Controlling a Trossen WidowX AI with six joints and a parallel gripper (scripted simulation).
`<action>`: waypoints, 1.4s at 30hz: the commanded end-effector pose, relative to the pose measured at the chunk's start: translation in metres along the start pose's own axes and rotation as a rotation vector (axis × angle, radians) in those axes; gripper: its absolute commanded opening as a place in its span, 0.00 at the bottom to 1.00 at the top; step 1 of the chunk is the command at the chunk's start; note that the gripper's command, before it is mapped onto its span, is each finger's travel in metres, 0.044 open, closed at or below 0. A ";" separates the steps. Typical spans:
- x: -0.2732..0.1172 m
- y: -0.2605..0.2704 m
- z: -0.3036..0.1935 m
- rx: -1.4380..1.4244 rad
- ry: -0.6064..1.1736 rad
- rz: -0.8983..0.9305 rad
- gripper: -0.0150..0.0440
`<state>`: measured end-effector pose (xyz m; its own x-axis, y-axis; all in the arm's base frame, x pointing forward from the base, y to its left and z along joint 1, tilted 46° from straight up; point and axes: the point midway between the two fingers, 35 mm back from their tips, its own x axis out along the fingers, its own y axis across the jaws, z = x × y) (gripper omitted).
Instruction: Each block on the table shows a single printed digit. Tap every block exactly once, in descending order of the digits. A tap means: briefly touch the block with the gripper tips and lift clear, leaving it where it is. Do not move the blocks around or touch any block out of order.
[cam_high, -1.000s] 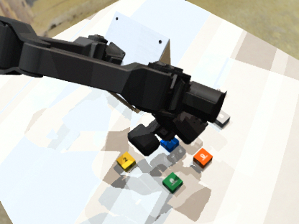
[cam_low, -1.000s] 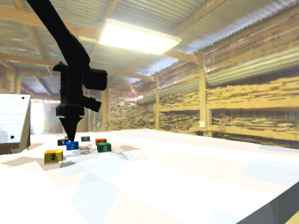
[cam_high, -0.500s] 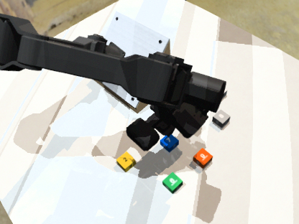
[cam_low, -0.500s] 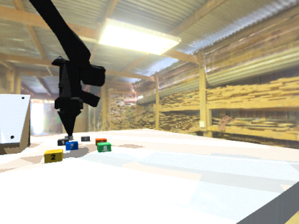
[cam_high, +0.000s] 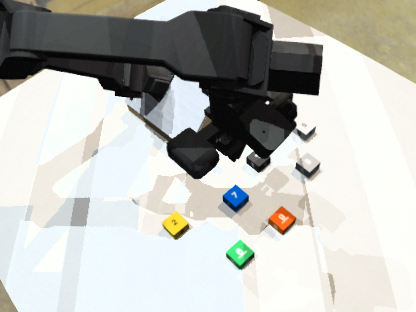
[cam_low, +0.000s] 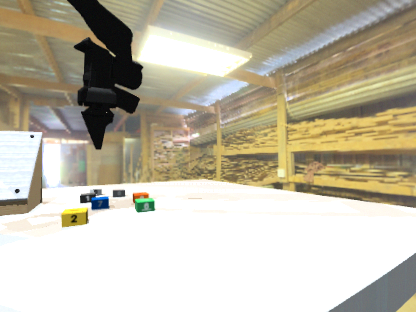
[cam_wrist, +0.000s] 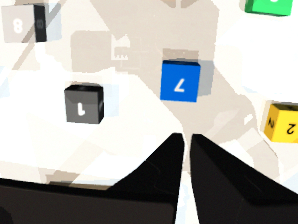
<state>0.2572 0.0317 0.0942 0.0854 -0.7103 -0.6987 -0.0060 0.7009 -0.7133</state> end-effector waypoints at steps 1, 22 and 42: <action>-0.006 -0.005 0.006 0.009 0.005 0.005 0.29; 0.064 -0.083 0.086 0.015 0.000 -0.002 0.29; 0.093 -0.083 0.085 0.015 0.000 -0.005 0.29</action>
<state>0.3520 -0.0816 0.1000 0.0944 -0.7097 -0.6981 0.0177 0.7023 -0.7116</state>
